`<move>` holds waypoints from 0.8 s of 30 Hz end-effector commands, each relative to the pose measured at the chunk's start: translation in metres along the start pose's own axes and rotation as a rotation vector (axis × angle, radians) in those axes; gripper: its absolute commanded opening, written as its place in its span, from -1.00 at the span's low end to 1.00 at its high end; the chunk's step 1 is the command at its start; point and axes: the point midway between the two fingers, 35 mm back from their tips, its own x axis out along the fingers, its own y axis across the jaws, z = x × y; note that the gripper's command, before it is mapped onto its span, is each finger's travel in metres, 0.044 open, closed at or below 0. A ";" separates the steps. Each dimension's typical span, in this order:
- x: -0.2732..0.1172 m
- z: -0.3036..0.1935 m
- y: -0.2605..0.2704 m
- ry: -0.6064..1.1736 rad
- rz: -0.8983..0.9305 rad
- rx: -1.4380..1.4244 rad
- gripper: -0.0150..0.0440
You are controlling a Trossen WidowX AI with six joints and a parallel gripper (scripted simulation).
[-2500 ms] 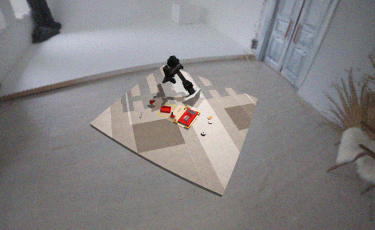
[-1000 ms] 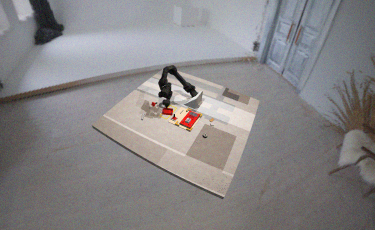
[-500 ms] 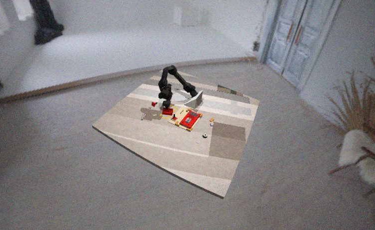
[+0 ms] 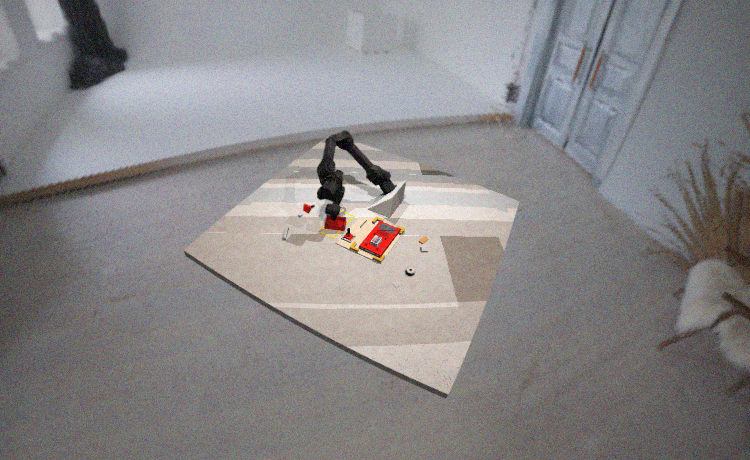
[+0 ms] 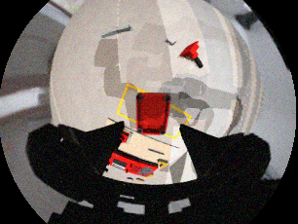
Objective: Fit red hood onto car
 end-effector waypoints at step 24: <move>0.023 -0.002 0.000 -0.001 -0.003 -0.006 1.00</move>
